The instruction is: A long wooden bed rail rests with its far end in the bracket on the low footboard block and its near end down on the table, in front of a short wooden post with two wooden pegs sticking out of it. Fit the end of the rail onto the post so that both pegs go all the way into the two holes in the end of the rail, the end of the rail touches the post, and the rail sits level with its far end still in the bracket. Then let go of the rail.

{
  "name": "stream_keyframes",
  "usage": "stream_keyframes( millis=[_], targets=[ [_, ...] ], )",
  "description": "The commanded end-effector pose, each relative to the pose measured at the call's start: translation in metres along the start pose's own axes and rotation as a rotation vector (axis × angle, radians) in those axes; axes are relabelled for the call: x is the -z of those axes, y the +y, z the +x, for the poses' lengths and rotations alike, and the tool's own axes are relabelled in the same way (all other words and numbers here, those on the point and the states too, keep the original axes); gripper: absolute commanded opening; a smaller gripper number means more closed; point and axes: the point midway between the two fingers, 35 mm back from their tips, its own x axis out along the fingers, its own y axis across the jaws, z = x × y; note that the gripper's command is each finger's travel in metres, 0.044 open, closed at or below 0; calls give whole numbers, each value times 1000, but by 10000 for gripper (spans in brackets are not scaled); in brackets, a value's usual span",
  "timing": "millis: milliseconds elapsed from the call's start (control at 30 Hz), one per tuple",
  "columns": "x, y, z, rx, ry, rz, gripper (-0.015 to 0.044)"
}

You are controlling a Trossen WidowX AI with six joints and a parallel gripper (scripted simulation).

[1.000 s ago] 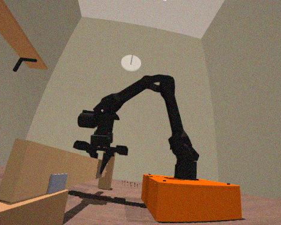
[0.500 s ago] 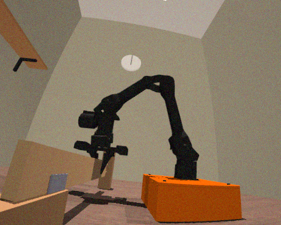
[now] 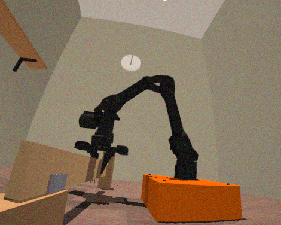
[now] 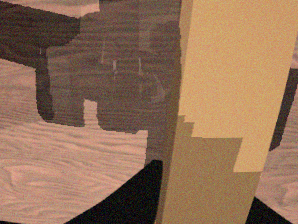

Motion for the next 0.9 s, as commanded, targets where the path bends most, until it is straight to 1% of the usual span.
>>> stream_keyframes(
  millis=[0,867],
  targets=[
    [1,-2,-4,11,-2,-3,0],
    [9,-3,-2,11,-2,-3,0]
  ],
)
